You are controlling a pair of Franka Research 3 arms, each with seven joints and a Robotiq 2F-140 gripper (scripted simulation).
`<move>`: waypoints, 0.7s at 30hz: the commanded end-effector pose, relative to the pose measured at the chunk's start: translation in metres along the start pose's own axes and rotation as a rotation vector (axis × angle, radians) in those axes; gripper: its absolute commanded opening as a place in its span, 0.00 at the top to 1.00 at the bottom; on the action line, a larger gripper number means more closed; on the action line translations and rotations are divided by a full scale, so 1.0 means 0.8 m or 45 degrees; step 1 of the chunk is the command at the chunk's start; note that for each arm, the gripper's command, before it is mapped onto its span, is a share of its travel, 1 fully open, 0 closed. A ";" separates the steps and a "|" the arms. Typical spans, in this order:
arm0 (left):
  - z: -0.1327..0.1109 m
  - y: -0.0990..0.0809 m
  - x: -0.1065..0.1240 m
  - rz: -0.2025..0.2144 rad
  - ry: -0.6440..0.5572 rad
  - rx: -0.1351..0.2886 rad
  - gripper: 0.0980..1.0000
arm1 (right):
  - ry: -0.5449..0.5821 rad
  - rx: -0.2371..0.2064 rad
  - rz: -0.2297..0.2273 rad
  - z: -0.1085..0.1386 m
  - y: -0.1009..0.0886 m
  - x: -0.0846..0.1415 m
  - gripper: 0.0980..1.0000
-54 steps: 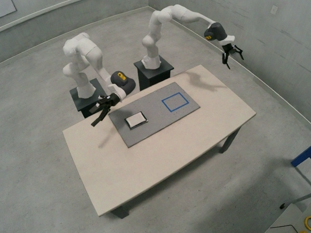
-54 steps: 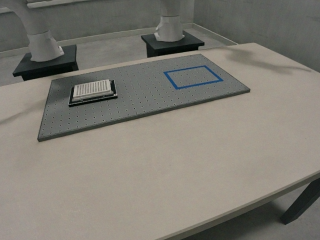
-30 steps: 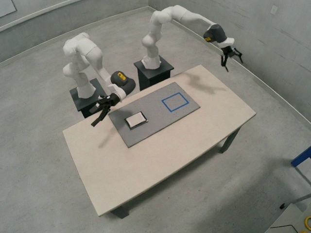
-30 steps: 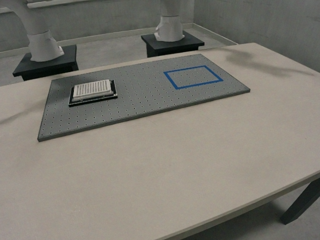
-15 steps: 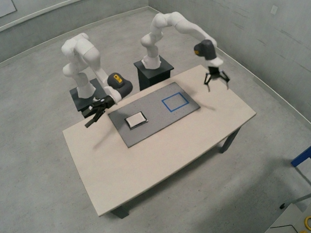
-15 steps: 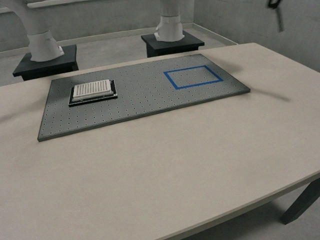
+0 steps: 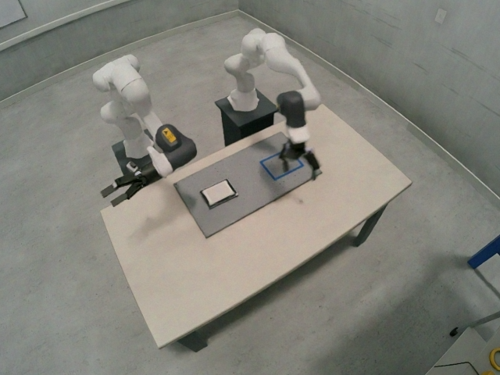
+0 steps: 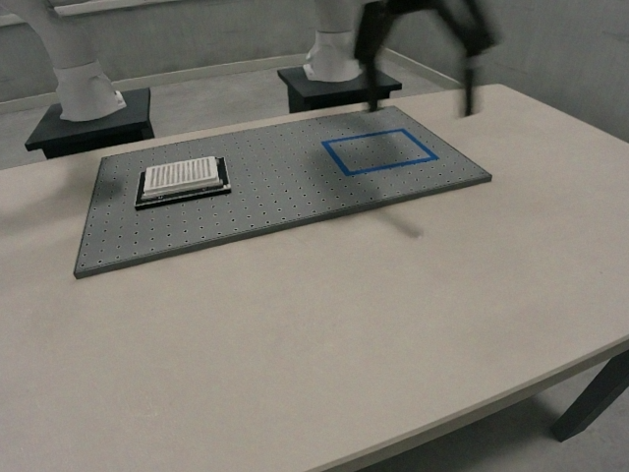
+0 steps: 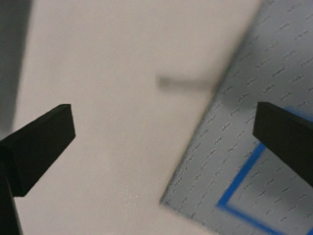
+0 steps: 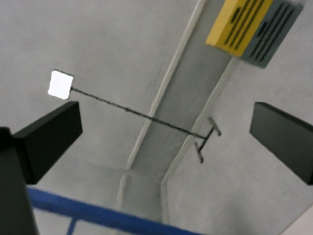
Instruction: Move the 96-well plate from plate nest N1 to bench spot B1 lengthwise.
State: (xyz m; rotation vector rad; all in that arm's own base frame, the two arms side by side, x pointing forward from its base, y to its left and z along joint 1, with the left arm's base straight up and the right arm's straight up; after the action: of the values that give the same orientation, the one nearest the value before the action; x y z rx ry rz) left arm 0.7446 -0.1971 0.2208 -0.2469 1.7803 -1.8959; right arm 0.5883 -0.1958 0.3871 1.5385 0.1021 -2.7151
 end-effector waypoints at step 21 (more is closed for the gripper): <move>0.202 0.030 0.435 -0.306 0.538 -0.090 0.00 | -0.408 0.167 -0.444 0.086 0.138 0.055 0.00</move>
State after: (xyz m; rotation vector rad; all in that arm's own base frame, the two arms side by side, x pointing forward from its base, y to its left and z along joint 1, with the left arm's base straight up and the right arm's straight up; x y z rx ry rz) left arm 0.5316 -0.5105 0.1442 -0.0294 2.1913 -2.2163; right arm 0.5211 -0.2997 0.3821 1.3664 0.1457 -3.1490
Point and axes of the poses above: on each arm, the point where the finger pads meet when closed, its own y axis out along the fingers, its own x axis across the jaws, z = x × y, the point moved 4 cm from there along -y, back along the fingers, and after that the axes turned 8 degrees about -y, right-handed, at the moved point
